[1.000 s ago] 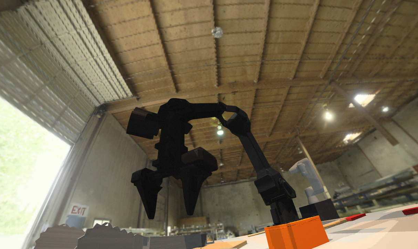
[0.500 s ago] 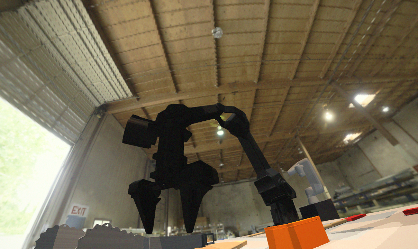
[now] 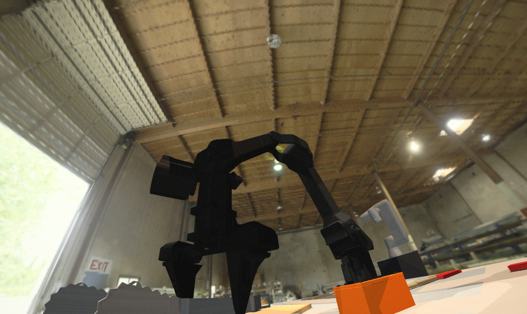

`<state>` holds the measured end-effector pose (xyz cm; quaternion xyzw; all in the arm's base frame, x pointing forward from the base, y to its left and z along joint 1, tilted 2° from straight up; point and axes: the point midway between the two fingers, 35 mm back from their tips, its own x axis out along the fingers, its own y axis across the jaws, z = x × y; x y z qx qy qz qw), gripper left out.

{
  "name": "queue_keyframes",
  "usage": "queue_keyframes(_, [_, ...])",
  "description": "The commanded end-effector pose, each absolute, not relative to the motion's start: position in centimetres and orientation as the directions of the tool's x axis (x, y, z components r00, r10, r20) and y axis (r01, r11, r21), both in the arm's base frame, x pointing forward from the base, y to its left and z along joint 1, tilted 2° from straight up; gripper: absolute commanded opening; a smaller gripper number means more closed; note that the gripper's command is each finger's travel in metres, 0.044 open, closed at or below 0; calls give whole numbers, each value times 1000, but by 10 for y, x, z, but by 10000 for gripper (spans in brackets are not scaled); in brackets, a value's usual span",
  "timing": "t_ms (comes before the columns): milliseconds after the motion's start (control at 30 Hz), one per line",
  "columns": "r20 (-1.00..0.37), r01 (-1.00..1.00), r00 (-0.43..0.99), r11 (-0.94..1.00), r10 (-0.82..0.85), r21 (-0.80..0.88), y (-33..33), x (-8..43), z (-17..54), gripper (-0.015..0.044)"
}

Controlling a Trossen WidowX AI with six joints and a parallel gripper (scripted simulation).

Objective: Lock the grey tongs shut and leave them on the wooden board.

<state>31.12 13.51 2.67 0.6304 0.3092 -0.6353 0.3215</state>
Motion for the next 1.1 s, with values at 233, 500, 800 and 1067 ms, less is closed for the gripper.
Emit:
queue_keyframes(233, [-1000,800,1,-600,-24,15,133,309,8,440])
queue_keyframes(500, [-1000,800,0,-600,-24,15,132,307,-5,440])
queue_keyframes(800, [-1000,798,0,-603,-19,11,133,308,-4,341])
queue_keyframes(1067, [-1000,798,0,-603,-19,11,133,308,-4,288])
